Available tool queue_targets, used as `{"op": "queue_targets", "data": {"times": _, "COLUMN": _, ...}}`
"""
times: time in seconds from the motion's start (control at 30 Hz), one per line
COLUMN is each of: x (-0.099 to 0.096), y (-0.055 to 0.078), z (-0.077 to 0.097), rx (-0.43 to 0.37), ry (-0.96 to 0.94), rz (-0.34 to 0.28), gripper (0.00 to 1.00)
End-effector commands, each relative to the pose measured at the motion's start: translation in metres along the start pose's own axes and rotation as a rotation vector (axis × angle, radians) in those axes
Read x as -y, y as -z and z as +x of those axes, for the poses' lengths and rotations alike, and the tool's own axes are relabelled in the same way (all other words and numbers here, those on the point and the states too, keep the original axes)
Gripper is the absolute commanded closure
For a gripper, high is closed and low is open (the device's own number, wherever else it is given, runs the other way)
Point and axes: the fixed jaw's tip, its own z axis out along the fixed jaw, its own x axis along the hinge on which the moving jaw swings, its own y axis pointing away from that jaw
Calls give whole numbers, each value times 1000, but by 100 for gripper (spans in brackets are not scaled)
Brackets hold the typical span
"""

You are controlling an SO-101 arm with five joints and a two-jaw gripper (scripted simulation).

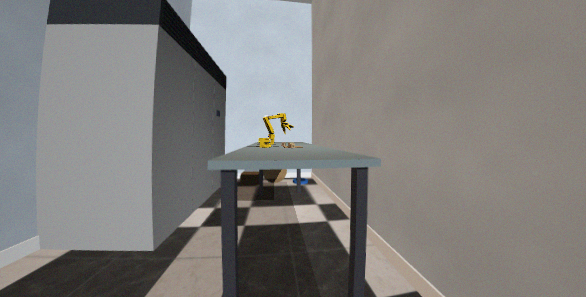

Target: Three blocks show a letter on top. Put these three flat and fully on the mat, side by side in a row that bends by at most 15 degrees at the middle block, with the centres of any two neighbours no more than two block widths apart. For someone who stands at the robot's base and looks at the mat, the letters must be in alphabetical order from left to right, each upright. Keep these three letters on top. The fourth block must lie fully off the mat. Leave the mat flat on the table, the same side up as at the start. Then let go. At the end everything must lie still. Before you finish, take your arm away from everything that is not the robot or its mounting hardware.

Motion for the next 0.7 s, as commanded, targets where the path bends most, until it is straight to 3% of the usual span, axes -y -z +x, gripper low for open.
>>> {"op": "queue_targets", "data": {"times": 0.0, "x": -26, "y": 3, "z": -12, "rx": 13, "ry": 115, "rz": -25, "gripper": 44}}
{"op": "queue_targets", "data": {"times": 0.1, "x": -45, "y": -3, "z": -11, "rx": -33, "ry": 196, "rz": -34, "gripper": 51}}
{"op": "queue_targets", "data": {"times": 0.17, "x": -45, "y": -3, "z": -11, "rx": -33, "ry": 196, "rz": -34, "gripper": 51}}
{"op": "queue_targets", "data": {"times": 0.37, "x": -71, "y": -12, "z": -7, "rx": -98, "ry": 311, "rz": -37, "gripper": 61}}
{"op": "queue_targets", "data": {"times": 0.67, "x": -81, "y": -16, "z": -4, "rx": -122, "ry": 355, "rz": -35, "gripper": 65}}
